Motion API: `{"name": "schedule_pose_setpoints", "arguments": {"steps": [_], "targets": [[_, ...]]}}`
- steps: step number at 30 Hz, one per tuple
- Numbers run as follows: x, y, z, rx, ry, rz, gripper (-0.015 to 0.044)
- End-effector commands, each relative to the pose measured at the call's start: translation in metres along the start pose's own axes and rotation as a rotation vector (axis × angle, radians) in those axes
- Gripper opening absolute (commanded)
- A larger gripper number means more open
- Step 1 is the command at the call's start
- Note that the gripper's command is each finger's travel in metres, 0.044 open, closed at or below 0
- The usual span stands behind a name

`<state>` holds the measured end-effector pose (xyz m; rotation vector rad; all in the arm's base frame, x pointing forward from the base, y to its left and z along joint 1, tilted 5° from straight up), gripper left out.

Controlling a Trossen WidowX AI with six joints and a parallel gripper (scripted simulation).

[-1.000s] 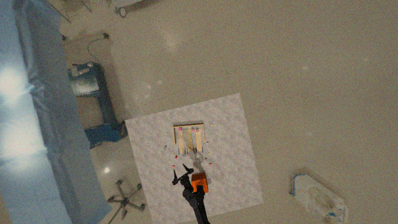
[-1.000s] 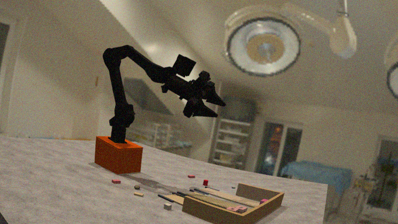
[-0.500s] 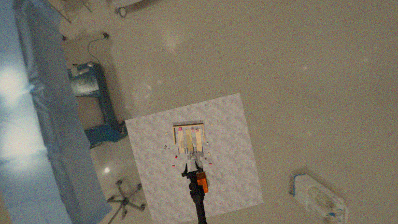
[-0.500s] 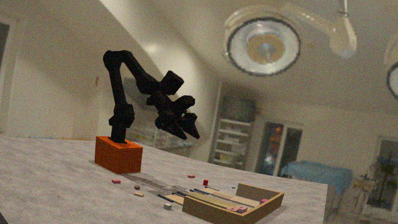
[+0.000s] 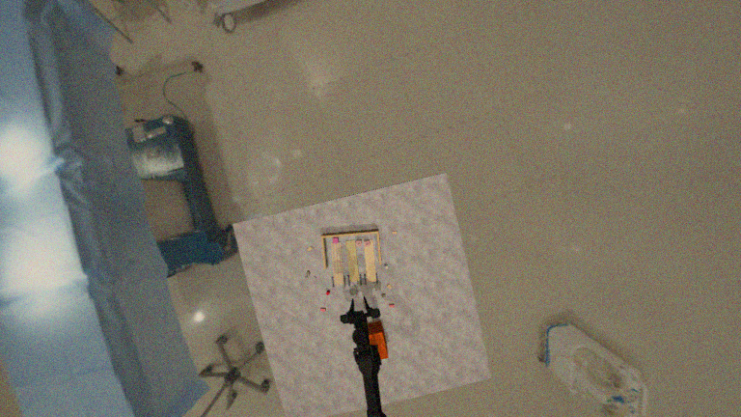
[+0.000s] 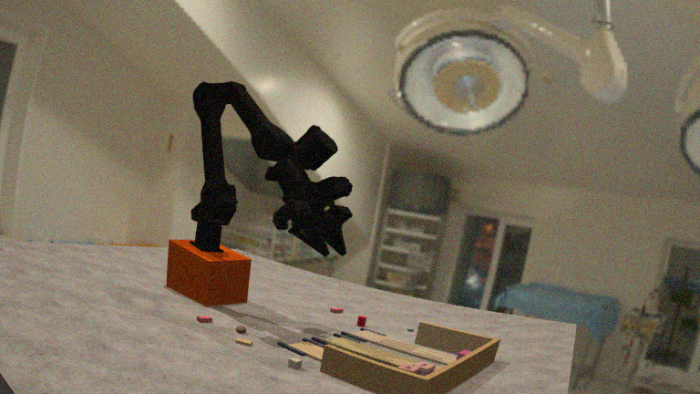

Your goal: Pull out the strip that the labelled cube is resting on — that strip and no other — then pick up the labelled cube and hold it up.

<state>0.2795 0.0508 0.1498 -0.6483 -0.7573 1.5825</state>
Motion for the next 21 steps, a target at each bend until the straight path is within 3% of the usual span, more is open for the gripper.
{"name": "schedule_pose_setpoints", "arguments": {"steps": [1, 7, 15, 21], "targets": [[-0.014, -0.006, -0.025, 0.185, 0.034, -0.016, 0.0164], [-0.036, -0.004, -0.06, 0.407, 0.078, -0.101, 0.0006], [-0.069, 0.008, -0.101, 0.744, 0.089, -0.124, 0.0], [-0.072, 0.01, -0.105, 0.774, 0.088, -0.125, 0.0]]}}
Point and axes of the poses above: the point midway between the two fingers, 35 mm back from their tips, its own z axis back along the fingers, its own x axis across the jaws, y = z × x, the point moved 4 cm from there along z, back along the fingers, and after that the axes turned 3 degrees about -z, right-handed, at the moved point
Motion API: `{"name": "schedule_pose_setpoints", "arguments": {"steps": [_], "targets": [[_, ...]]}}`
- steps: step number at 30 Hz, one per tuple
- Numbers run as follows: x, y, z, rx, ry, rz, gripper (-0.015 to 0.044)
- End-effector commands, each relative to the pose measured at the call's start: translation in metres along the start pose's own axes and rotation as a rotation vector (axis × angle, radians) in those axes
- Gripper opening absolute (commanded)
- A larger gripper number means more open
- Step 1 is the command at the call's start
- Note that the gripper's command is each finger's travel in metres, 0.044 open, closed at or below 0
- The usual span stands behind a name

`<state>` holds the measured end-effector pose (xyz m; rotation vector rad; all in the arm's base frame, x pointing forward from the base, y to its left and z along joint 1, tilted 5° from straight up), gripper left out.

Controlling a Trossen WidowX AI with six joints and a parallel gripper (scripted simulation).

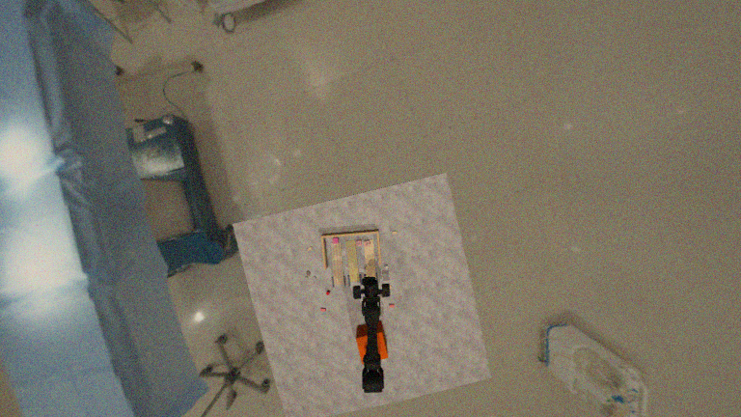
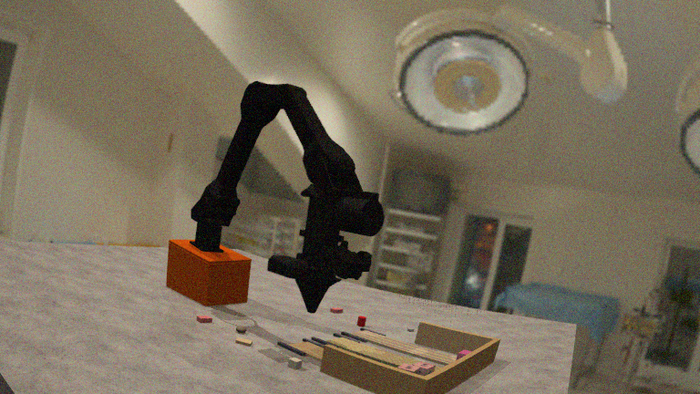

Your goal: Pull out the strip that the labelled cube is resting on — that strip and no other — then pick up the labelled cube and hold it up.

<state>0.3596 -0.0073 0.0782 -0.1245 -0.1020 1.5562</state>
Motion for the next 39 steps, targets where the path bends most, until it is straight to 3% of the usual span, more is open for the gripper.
{"name": "schedule_pose_setpoints", "arguments": {"steps": [1, 39], "targets": [[-0.002, -0.004, -0.004, 0.034, -0.005, 0.004, 0.0], [0.0, -0.006, -0.063, 0.034, -0.005, 0.004, 0.0]]}}
Point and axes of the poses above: the point midway between the two fingers, 35 mm back from their tips, its own z axis back along the fingers, its own x axis across the jaws, y = z × x, the point moved 4 cm from there along z, back along the fingers, and after that the axes turned 3 degrees about -z, right-handed, at the moved point
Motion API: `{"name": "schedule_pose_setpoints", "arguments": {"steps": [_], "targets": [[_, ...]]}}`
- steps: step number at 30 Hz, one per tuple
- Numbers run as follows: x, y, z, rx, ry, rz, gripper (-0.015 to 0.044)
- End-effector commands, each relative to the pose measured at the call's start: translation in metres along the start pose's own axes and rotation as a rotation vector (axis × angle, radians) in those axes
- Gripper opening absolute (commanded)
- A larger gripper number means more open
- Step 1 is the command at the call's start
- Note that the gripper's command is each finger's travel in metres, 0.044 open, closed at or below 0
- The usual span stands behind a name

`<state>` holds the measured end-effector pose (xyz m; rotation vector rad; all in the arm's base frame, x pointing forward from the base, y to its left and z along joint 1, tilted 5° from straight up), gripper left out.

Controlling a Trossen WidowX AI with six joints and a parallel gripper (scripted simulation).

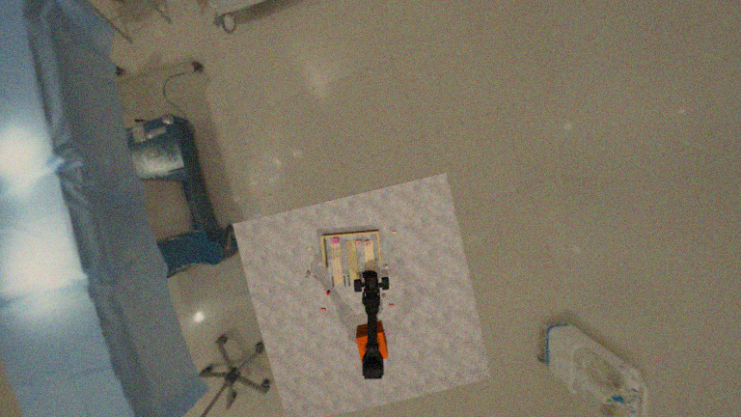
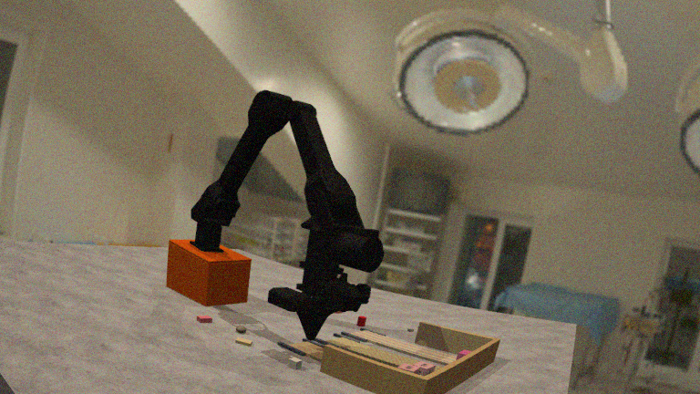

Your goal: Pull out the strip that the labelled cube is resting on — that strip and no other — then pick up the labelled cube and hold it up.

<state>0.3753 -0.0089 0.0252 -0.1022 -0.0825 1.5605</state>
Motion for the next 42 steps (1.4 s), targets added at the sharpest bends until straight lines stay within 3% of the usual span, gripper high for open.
{"name": "schedule_pose_setpoints", "arguments": {"steps": [1, 42], "targets": [[0.001, 0.002, -0.01, 0.007, -0.003, 0.0, 0.0], [0.002, 0.003, -0.02, 0.007, -0.003, 0.0, 0.0]]}}
Point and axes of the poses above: the point midway between the two fingers, 35 mm back from their tips, its own z axis back along the fingers, its own x axis across the jaws, y = z × x, the point moved 4 cm from there along z, back along the fingers, and after that the axes turned 3 degrees about -z, right-handed, at the moved point
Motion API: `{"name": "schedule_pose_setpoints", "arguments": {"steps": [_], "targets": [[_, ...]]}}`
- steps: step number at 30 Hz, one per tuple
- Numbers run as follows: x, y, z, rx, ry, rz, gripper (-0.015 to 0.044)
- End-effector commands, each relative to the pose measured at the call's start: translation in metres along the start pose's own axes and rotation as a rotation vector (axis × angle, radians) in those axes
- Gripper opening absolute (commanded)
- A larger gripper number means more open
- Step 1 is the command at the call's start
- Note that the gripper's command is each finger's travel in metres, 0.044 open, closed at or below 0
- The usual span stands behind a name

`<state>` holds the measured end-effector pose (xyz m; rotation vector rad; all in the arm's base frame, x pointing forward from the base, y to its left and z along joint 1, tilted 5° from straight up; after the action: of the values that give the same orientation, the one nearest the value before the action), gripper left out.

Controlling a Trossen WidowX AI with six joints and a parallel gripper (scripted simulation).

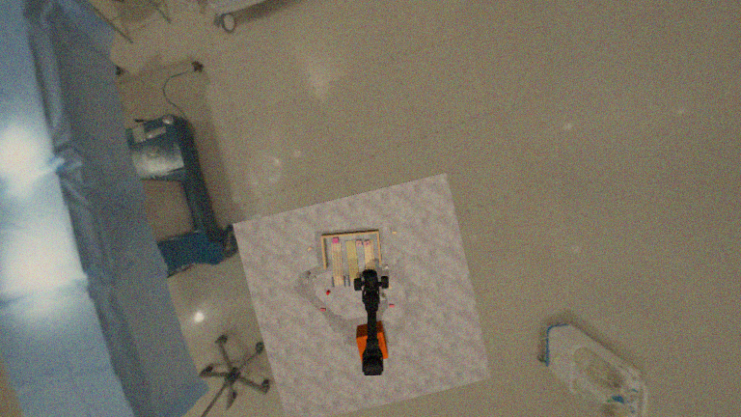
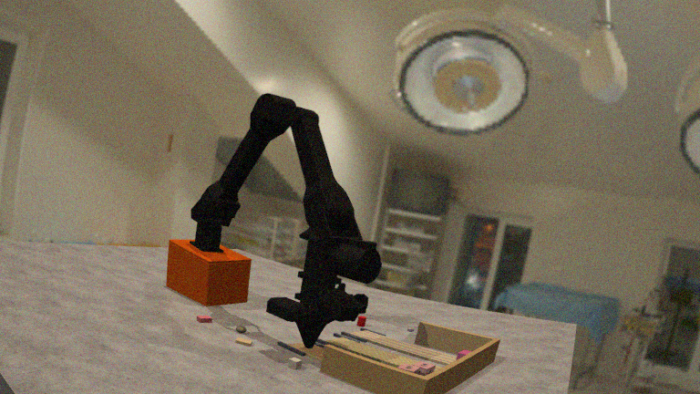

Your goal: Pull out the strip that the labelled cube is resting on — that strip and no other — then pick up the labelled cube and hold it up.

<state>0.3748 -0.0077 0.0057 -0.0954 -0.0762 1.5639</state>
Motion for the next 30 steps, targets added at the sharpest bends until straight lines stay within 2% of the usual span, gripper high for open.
{"name": "schedule_pose_setpoints", "arguments": {"steps": [1, 30], "targets": [[0.0004, -0.0002, -0.0012, -0.001, -0.002, -0.003, 0.0], [0.0004, -0.001, -0.0041, -0.001, -0.002, -0.003, 0.0]]}}
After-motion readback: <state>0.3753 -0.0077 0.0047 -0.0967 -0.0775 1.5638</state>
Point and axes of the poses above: the point midway between the two fingers, 35 mm back from their tips, its own z axis back along the fingers, its own x axis across the jaws, y = z × x, the point moved 4 cm from there along z, back along the fingers, and after that the axes turned 3 degrees about -z, right-handed, at the moved point
